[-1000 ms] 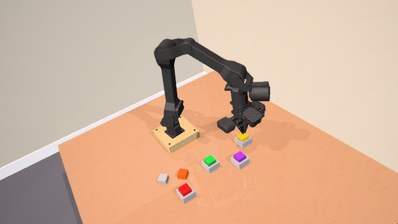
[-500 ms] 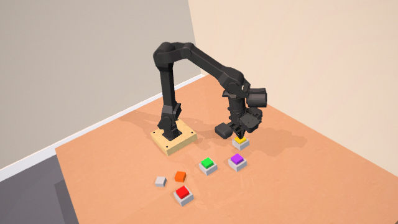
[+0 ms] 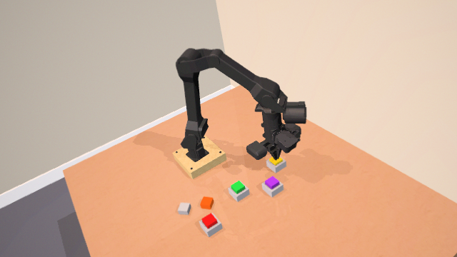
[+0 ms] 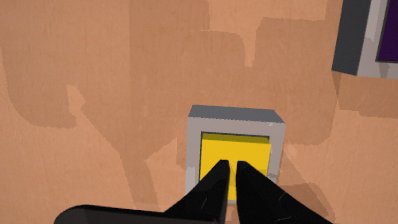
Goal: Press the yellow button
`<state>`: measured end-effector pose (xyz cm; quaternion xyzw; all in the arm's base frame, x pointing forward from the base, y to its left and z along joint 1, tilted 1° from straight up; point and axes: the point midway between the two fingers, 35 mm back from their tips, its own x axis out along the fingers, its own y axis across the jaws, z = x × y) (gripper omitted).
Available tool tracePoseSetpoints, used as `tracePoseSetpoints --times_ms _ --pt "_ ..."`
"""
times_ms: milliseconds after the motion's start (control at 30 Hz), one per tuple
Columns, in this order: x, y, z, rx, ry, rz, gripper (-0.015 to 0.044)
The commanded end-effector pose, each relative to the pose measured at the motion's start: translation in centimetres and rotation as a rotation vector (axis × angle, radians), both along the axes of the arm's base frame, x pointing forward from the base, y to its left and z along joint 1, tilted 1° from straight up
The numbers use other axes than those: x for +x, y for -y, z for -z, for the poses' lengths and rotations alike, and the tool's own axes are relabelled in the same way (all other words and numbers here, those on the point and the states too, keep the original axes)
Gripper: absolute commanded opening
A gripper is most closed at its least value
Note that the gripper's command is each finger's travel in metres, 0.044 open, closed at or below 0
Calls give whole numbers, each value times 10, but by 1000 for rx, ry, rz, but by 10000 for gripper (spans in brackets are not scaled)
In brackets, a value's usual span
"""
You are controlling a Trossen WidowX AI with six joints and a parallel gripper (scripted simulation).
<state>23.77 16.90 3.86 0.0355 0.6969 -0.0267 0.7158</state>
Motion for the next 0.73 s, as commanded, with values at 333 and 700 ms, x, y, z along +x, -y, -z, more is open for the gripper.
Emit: tracePoseSetpoints --times_ms 333,700 --pt "-1 0 -32 -1 -7 5 46" --pt "22 -10 -94 0 -5 5 309"
